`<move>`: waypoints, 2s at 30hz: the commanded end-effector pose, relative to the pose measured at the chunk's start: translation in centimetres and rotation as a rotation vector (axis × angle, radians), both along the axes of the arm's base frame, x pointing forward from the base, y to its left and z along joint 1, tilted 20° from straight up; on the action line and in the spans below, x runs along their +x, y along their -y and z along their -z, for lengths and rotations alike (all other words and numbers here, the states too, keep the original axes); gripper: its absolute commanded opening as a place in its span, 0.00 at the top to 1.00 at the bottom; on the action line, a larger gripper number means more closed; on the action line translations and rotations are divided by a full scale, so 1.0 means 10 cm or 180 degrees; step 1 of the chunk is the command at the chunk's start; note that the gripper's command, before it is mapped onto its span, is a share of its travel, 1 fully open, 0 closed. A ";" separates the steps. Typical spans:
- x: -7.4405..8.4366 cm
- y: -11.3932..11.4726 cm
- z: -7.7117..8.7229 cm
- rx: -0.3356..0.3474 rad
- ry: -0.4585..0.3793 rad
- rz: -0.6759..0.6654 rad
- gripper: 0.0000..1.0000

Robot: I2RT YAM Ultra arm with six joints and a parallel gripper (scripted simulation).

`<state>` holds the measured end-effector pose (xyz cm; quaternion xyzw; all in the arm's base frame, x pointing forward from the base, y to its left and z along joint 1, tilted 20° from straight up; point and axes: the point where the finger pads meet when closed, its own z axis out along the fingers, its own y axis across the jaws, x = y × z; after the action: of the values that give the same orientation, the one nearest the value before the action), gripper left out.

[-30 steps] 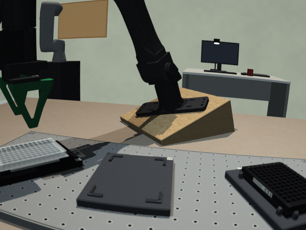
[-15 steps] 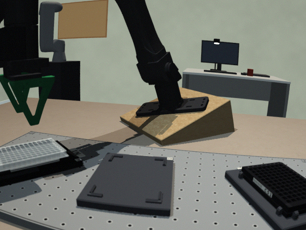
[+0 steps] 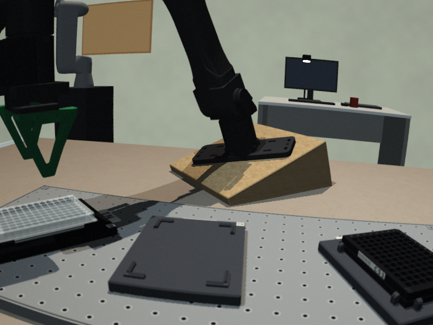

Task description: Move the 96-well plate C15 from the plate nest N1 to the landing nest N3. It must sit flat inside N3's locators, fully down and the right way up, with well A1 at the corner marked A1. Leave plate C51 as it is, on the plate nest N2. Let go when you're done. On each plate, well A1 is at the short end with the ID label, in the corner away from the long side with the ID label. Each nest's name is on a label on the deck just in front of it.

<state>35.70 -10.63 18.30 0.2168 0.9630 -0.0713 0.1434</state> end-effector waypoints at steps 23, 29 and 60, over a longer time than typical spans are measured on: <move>0.06 0.01 -0.29 -0.0086 0.0305 0.0011 0.00; 0.00 0.06 -0.06 -0.0057 0.0168 0.0021 0.00; 0.14 0.13 0.45 -0.0023 0.0100 -0.0001 0.00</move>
<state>36.77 -11.64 13.97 0.2181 0.9620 -0.0725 0.1478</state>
